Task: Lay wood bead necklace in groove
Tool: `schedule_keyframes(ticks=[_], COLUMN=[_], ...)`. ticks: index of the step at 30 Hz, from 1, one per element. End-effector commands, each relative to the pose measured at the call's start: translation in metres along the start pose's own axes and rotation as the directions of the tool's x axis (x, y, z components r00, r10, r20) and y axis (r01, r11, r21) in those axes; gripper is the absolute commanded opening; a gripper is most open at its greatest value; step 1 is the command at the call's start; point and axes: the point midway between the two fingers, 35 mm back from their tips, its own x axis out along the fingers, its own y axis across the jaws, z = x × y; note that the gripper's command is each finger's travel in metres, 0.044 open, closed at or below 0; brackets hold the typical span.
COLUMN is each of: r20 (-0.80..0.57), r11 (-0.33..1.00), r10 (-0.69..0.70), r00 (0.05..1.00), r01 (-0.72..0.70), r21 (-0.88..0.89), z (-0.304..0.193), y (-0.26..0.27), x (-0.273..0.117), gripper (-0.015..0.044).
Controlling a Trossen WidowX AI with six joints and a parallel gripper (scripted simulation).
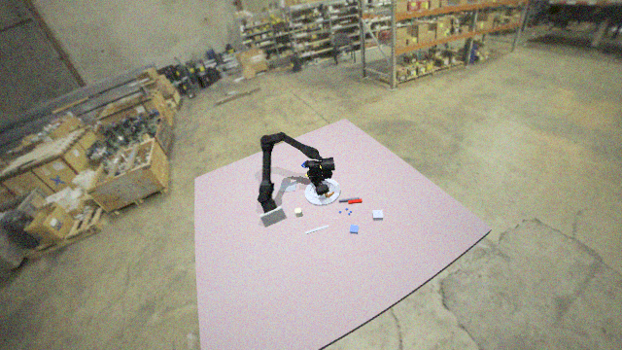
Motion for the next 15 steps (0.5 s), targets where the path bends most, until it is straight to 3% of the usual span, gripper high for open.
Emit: schedule_keyframes(ticks=[1, 7, 15], r20=[0.001, 0.001, 0.001], r11=[1.000, 1.000, 1.000], r10=[0.000, 0.000, 0.000], r00=[1.000, 1.000, 1.000], r01=[0.000, 0.000, 0.000], r21=[-0.001, -0.001, -0.001], z=[0.0002, 0.0002, 0.0002], y=[0.0000, 0.0000, 0.0000], x=[-0.0005, -0.0005, -0.0005], gripper=[0.0231, 0.0074, 0.0020])
